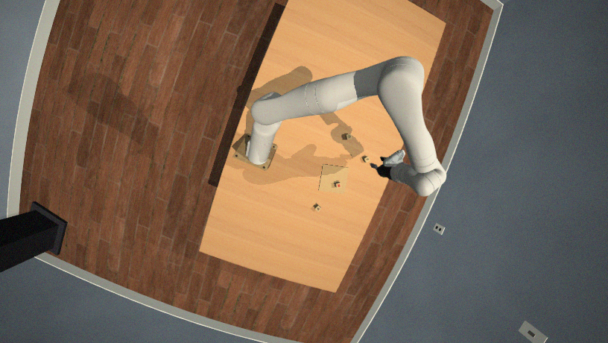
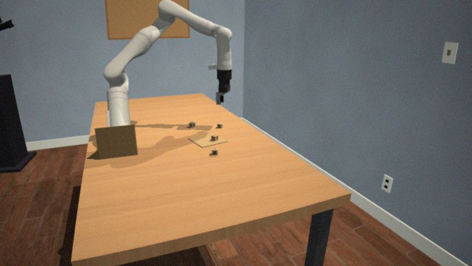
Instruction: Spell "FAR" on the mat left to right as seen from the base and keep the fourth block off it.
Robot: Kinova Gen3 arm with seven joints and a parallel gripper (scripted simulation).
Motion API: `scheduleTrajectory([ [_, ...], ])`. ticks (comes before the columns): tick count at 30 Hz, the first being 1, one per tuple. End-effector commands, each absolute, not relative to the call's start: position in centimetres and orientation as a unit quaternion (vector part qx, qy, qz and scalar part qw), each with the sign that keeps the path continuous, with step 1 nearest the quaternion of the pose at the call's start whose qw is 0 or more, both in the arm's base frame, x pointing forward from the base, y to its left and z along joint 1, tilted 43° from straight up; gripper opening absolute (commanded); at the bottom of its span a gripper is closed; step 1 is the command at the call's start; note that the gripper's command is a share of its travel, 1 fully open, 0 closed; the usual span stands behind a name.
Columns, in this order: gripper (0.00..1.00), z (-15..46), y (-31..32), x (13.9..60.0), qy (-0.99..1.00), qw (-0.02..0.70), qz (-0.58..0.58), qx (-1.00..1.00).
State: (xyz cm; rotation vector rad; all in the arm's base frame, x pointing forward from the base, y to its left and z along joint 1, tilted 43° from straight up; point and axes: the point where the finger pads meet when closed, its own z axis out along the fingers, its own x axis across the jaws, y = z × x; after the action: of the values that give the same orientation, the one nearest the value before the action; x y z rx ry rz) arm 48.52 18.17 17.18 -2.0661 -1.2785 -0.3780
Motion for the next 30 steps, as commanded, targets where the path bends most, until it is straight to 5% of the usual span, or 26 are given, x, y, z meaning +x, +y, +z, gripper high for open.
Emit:
scheduleTrajectory([
  [1,1.00,17.5,18.5,48.2,-0.490,0.339,-0.142,-0.791],
  [30,1.00,13.8,21.7,47.6,-0.489,0.338,-0.140,-0.792],
])
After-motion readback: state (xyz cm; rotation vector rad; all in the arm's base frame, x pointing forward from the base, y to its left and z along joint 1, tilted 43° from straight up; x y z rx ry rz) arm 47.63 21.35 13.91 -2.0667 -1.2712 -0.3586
